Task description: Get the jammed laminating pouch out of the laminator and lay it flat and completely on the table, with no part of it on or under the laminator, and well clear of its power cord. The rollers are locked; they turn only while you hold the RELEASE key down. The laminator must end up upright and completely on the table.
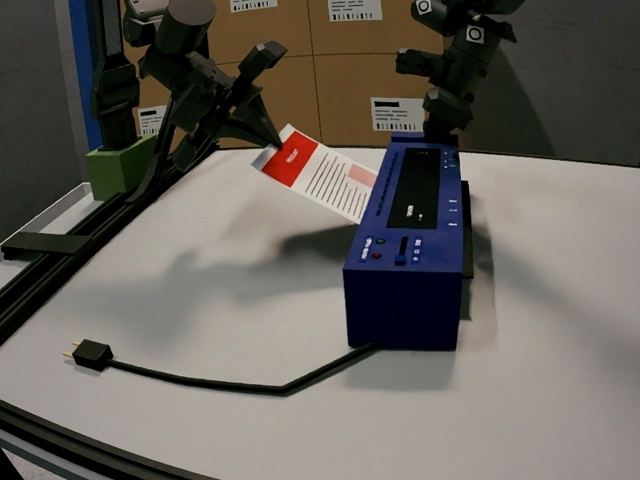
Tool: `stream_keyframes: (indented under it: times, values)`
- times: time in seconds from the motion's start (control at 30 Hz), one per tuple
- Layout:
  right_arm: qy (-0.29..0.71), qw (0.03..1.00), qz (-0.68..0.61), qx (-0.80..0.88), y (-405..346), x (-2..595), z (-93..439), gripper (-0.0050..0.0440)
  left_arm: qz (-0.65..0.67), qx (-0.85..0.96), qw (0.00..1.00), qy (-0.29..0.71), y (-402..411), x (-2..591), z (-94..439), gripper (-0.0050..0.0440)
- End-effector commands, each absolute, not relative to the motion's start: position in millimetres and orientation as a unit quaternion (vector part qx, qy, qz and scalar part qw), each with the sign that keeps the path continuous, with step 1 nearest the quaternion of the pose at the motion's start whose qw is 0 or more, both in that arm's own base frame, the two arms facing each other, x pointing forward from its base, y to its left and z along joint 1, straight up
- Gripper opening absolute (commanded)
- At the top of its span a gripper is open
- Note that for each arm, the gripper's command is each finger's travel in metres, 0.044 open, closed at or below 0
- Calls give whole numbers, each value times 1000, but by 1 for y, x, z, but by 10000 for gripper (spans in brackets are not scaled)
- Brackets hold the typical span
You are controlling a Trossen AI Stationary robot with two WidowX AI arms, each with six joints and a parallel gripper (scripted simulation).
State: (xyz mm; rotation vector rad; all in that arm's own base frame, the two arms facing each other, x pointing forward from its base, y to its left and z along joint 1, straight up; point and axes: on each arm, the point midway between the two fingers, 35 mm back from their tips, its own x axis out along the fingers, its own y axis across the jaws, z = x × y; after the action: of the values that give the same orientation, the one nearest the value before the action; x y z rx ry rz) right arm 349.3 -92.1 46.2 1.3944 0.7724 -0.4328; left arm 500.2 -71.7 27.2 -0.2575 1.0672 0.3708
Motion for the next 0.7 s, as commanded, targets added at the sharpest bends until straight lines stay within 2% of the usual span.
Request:
stream_keyframes:
  times: [0.0,0.67]
  values:
    - [332,685,-193,619,-98,347,56,-50,173,-119,833,512,-73,498,23,-50]
    - [333,685,-193,619,-102,322,81,-50,173,-119,833,512,-73,498,23,-50]
